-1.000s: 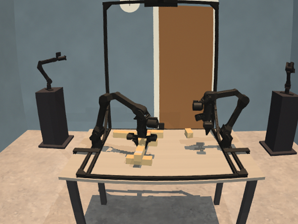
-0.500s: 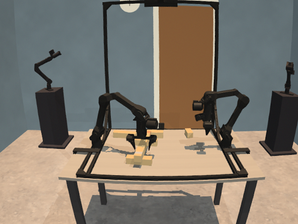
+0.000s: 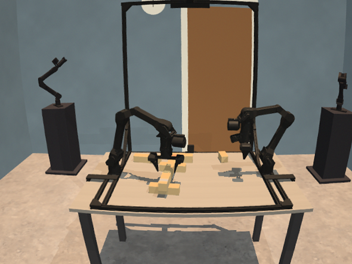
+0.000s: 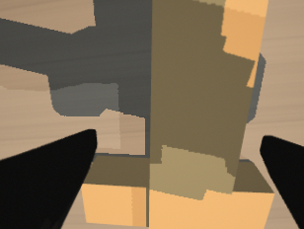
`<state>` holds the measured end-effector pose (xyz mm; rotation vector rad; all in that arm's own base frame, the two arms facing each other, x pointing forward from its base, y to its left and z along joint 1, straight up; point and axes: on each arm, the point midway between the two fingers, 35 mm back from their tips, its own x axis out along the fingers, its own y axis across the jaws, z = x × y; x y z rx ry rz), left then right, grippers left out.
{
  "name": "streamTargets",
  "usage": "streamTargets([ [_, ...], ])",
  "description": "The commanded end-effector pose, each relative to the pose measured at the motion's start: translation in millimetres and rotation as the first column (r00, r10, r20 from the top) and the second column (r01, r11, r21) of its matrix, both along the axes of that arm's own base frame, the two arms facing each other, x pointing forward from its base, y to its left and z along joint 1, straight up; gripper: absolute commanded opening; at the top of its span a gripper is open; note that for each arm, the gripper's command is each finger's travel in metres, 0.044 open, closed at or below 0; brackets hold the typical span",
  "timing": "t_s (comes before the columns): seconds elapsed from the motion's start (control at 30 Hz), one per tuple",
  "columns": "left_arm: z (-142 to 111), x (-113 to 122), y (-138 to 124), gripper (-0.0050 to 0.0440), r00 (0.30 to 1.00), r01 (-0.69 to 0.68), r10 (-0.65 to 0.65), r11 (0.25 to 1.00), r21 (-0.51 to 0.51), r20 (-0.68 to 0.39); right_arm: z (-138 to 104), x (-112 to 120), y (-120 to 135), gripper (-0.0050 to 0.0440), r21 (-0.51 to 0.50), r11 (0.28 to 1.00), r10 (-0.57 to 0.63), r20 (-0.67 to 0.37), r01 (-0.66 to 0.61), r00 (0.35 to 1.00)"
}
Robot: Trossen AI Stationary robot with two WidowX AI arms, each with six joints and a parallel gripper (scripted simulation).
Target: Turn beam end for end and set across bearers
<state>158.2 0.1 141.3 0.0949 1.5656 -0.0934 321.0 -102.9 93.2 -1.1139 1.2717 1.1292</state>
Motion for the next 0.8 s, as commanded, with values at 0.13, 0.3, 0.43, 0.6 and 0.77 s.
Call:
streamTargets([
  [0.13, -0.3, -0.7, -0.2, 0.0440, 1.000, -0.002, 0.002, 1.000, -0.001, -0.003, 20.7, 3.4, -0.8, 0.0440, -0.002, 1.000, 0.003, 0.012, -0.002, 1.000],
  [0.3, -0.3, -0.7, -0.2, 0.0440, 1.000, -0.002, 0.002, 1.000, -0.001, -0.003, 28.0, -4.0, -0.7, 0.0440, -0.002, 1.000, 0.003, 0.012, -0.002, 1.000],
  [0.43, -0.3, -0.7, -0.2, 0.0440, 1.000, -0.002, 0.002, 1.000, -0.001, -0.003, 30.5, -6.7, -0.7, 0.0440, -0.002, 1.000, 0.003, 0.012, -0.002, 1.000],
  [0.6, -0.3, -0.7, -0.2, 0.0440, 1.000, -0.002, 0.002, 1.000, -0.001, -0.003, 30.5, -6.7, -0.7, 0.0440, -0.002, 1.000, 0.003, 0.012, -0.002, 1.000],
  [0.77, -0.3, -0.7, -0.2, 0.0440, 1.000, -0.002, 0.002, 1.000, -0.001, -0.003, 30.5, -6.7, -0.7, 0.0440, -0.002, 1.000, 0.003, 0.012, -0.002, 1.000],
])
